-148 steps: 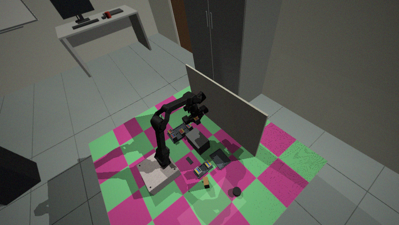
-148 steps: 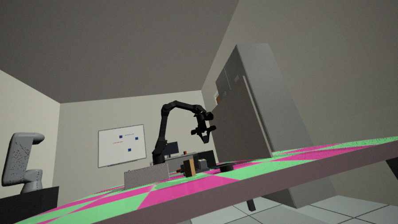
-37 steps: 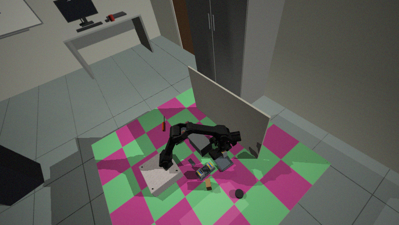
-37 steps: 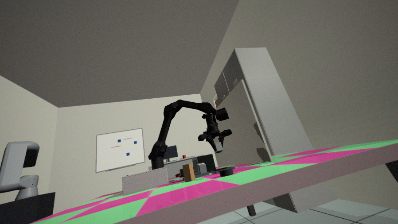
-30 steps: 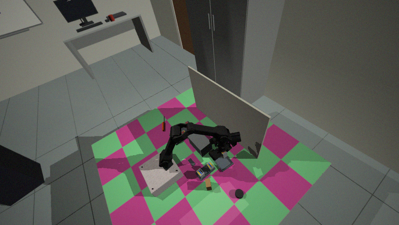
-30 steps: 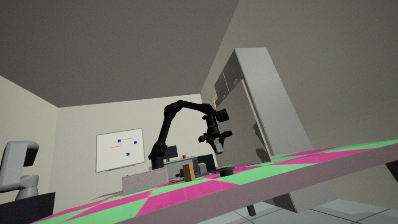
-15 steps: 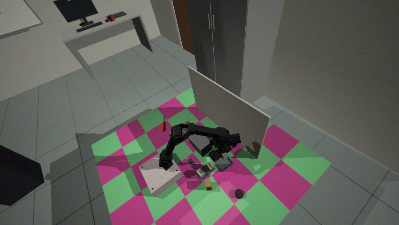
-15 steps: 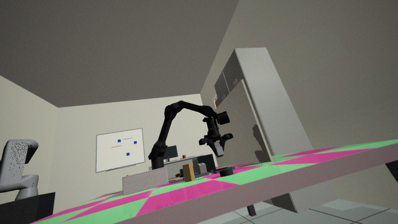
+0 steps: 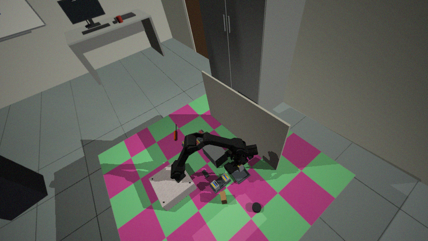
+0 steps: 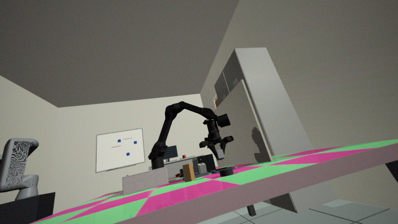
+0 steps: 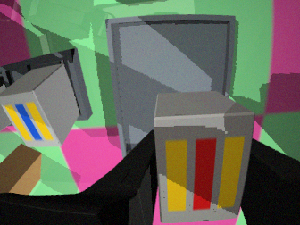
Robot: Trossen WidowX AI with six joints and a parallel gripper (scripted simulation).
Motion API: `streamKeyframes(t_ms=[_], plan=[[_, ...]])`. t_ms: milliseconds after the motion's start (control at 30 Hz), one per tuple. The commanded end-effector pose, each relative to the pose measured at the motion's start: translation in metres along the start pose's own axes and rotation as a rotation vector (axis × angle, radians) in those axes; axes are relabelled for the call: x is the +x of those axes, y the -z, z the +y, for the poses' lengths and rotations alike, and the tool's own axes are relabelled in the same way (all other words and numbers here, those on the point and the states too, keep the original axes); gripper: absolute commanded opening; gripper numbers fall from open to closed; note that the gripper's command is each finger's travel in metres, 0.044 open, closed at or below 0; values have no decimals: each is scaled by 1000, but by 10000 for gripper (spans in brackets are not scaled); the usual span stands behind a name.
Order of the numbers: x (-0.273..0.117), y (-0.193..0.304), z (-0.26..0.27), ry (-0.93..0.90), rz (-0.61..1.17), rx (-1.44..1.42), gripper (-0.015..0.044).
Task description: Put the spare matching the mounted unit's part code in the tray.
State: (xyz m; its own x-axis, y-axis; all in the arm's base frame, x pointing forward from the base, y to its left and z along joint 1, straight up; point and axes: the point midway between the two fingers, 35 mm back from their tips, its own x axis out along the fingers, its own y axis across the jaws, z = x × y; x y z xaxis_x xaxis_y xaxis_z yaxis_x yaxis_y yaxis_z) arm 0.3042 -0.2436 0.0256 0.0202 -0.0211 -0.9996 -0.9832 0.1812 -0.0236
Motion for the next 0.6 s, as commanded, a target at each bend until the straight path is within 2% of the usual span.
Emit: streamKeyframes(t_ms=[0,567], plan=[[4,0,0,0,2,-5,0],[20,-1,2,0,2,-5,0]])
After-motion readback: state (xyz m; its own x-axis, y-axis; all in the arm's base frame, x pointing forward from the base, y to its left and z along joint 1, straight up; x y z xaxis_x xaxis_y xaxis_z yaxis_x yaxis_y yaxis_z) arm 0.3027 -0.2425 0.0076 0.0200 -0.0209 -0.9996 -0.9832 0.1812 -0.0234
